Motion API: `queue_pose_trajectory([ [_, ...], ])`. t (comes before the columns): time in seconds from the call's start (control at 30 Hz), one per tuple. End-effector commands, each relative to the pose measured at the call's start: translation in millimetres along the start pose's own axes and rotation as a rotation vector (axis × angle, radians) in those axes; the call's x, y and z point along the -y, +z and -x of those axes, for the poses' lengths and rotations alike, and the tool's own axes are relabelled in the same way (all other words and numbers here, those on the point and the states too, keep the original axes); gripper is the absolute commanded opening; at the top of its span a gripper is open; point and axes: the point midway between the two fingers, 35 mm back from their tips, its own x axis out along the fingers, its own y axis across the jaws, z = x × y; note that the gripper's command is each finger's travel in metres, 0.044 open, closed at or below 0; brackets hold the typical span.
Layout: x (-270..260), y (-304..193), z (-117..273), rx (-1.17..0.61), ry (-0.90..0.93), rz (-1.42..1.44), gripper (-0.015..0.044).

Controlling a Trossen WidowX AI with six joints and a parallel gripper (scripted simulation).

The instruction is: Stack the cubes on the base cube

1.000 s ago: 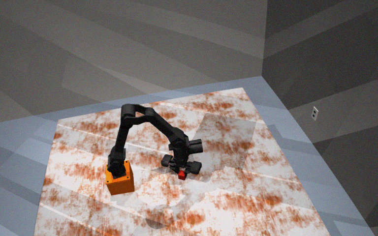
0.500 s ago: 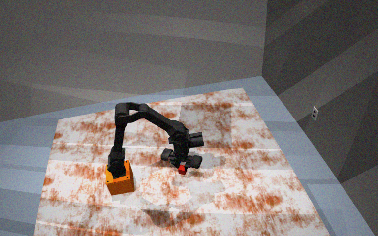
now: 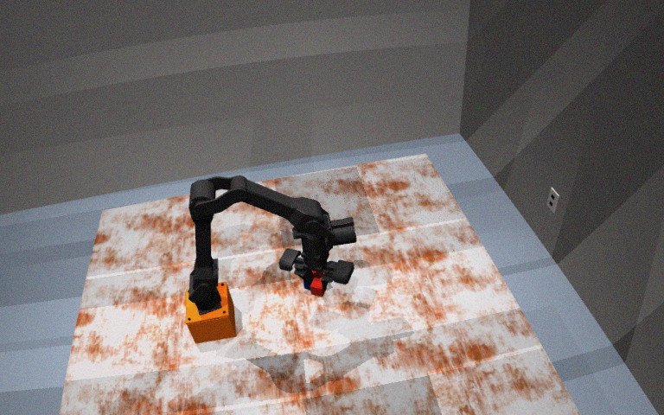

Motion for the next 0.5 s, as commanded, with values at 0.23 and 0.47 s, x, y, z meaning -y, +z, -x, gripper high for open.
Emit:
queue_pose_trajectory([
  [0.23,-6,5,18,0.003,-0.009,-0.064,0.0105],
  [0.47,-20,22,16,0.005,-0.007,-0.234,0.0105],
])
